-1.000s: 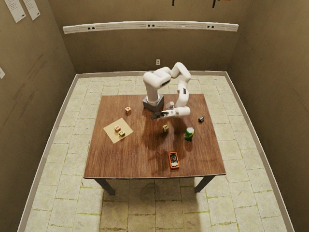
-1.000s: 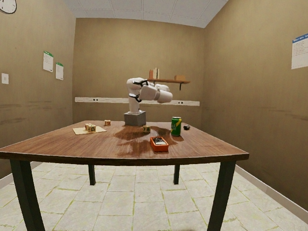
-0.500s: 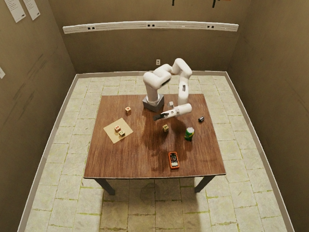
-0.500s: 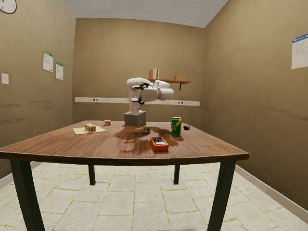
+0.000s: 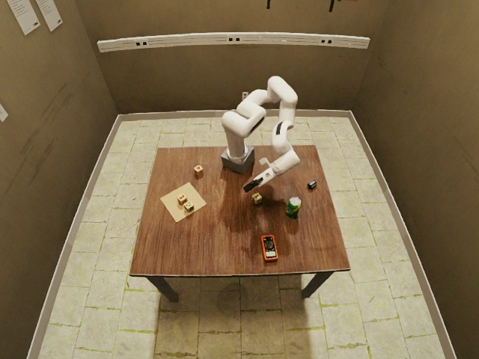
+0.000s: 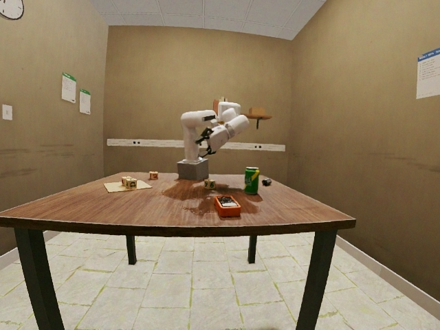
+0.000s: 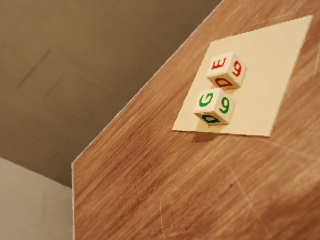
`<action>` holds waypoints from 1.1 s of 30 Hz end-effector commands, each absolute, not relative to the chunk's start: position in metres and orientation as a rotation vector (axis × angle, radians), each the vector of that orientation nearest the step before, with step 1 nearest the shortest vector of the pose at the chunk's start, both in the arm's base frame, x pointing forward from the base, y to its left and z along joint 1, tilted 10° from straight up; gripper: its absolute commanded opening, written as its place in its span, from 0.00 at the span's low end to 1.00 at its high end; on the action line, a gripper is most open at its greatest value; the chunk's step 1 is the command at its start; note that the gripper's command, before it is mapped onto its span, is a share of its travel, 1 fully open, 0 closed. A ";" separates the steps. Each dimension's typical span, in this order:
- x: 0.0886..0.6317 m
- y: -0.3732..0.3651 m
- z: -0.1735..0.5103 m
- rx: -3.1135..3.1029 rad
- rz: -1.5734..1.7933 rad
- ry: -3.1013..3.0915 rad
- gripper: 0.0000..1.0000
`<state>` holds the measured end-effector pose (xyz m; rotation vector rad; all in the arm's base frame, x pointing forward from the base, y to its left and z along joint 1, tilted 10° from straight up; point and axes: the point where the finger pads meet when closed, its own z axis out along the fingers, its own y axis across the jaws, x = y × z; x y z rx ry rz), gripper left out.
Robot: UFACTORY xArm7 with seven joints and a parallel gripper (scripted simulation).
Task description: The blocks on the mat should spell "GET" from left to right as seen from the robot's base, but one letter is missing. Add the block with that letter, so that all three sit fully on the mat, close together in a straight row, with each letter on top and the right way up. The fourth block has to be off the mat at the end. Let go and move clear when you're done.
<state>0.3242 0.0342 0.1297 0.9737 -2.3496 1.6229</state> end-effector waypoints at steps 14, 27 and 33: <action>0.312 0.100 0.078 1.211 0.894 -2.737 1.00; 0.304 0.153 0.064 1.257 0.313 -2.950 1.00; 0.303 0.159 0.064 1.254 0.245 -2.971 1.00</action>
